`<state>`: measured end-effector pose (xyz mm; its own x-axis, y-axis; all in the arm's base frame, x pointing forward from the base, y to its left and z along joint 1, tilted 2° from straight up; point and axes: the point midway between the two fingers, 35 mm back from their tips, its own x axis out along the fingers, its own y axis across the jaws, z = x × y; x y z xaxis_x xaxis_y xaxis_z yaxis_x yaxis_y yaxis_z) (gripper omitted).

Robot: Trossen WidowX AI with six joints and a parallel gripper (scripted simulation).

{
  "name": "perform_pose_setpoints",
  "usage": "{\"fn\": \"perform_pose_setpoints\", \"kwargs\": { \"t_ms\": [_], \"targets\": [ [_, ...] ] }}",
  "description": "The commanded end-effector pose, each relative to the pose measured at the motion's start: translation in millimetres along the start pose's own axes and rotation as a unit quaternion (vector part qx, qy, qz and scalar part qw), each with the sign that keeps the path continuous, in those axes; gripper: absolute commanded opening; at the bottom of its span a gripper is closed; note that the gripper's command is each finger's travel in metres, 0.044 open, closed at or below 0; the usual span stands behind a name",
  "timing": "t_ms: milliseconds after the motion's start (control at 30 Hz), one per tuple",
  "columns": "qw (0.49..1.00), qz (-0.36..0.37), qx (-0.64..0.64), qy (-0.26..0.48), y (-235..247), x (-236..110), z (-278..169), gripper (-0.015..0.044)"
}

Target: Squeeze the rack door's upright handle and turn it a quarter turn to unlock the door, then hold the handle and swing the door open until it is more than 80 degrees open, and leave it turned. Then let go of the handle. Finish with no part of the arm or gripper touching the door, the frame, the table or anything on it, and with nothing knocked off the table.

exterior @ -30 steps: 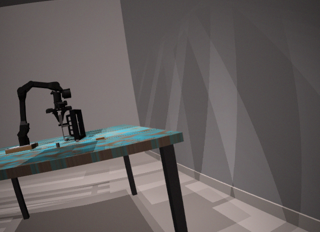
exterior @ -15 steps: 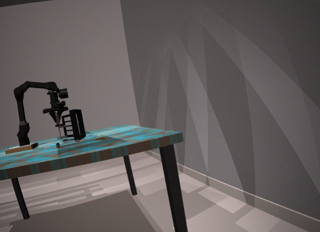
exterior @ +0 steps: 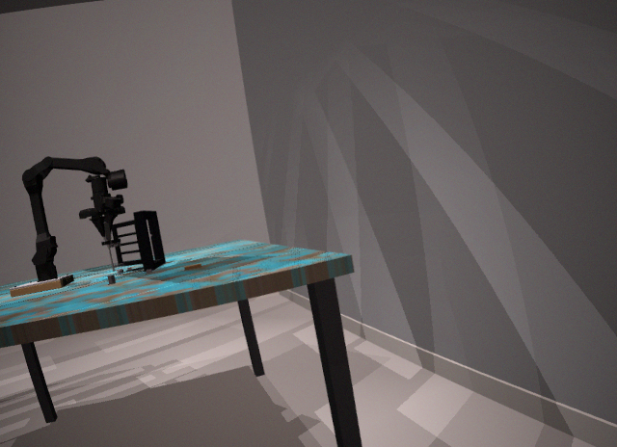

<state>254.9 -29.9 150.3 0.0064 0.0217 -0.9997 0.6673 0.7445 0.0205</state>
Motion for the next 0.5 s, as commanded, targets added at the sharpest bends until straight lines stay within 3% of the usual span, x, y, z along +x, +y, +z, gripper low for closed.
{"fn": "perform_pose_setpoints", "kwargs": {
  "t_ms": [0,467],
  "targets": [
    [0.999,0.007,-0.034,-0.002,-2,0,2,0.0019],
    [0.991,0.005,-0.136,-0.004,-26,1,11,0.0019]
  ]
}}
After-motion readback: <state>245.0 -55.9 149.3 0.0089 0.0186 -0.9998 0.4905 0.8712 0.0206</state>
